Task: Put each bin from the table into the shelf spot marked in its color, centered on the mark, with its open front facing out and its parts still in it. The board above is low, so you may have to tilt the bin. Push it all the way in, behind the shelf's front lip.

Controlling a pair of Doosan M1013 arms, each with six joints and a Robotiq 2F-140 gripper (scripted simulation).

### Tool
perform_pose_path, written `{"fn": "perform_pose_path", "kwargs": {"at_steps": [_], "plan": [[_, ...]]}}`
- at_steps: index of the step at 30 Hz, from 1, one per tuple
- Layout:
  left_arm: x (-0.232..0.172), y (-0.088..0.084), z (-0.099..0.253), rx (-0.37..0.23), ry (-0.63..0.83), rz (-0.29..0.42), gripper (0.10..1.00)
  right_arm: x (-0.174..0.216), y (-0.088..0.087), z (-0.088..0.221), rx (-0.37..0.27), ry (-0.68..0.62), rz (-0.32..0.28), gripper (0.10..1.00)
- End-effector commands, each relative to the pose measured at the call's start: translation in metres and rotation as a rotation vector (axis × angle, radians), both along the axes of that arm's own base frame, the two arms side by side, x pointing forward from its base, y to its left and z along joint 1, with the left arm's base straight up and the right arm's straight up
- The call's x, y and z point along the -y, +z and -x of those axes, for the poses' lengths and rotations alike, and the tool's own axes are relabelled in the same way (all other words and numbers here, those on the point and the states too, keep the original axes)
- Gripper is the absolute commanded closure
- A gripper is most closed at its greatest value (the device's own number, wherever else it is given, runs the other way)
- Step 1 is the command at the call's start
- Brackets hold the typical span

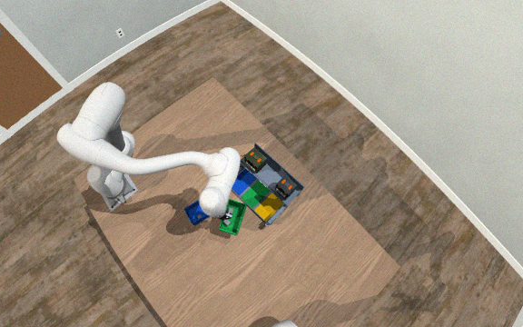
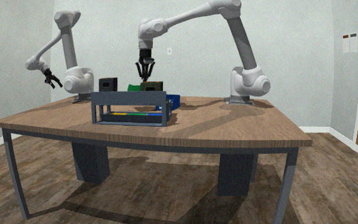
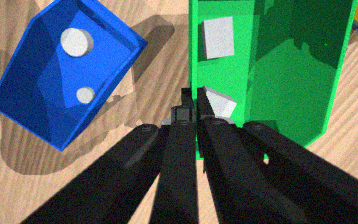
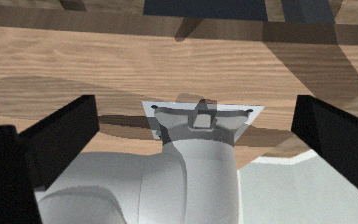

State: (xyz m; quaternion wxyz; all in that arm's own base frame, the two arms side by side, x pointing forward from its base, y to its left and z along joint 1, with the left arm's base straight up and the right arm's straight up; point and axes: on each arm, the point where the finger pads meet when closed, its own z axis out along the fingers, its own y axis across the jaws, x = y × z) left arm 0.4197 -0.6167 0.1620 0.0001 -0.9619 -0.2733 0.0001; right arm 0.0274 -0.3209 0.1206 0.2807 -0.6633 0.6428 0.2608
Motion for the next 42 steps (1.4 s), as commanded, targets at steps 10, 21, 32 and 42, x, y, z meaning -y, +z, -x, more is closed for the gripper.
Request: {"fn": "perform_pose_path", "kwargs": {"at_steps": [10,21,32,42], "plan": [[-0.005,0.001,-0.001,0.001,-0.07,0.001,0.999,0.0,0.0,0.0,0.0,0.0,0.001,0.098],[-0.011,0.001,-0.001,0.001,-0.146,0.001,0.999,0.0,0.0,0.0,0.0,0.0,0.001,0.098],[-0.015,0.001,-0.001,0.001,-0.202,0.001,0.999,0.0,0.0,0.0,0.0,0.0,0.001,0.098],[-0.019,0.001,-0.001,0.001,-0.259,0.001,0.999,0.0,0.0,0.0,0.0,0.0,0.001,0.098]]}}
